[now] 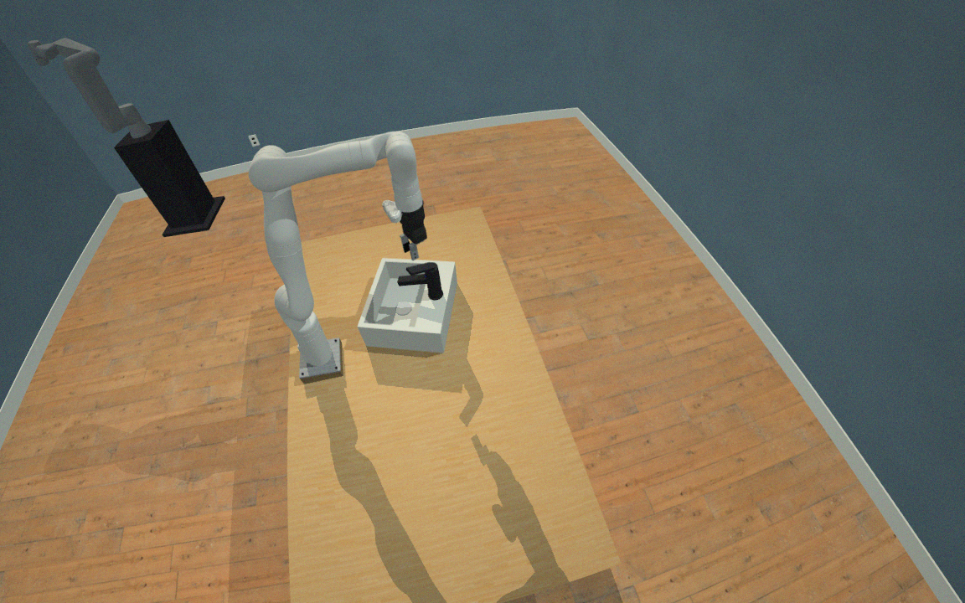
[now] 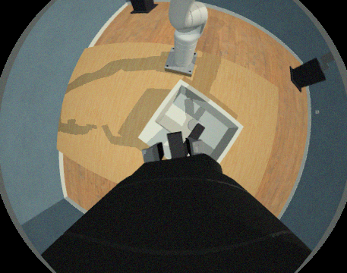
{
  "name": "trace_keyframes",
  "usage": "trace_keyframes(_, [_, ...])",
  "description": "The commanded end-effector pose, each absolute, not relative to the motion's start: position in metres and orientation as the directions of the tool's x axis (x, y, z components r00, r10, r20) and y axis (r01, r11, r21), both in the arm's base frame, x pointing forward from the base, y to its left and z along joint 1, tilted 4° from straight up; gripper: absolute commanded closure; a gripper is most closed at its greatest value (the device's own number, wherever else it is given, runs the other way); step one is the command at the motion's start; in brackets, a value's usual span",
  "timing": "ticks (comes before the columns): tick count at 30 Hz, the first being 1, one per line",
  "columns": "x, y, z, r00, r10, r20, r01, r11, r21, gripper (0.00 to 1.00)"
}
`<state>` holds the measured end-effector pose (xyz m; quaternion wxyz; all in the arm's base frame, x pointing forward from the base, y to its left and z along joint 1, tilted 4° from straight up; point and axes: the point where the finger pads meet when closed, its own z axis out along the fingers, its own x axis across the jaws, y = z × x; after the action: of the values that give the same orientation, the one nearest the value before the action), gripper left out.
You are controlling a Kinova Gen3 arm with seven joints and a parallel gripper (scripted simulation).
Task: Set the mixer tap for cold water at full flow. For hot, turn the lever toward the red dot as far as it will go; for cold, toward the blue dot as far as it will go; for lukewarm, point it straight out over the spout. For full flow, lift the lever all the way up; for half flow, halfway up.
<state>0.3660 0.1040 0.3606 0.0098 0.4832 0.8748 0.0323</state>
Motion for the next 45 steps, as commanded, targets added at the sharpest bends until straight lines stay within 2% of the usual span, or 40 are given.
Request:
trace_keyframes(1, [0.366, 0.104, 0.361, -0.533, 0.846, 0.014, 0.845, 0.531, 0.068, 0.00])
trace_keyframes(45, [0.367, 0.105, 0.345, -0.533, 0.846, 0.014, 0.845, 0.531, 0.068, 0.00])
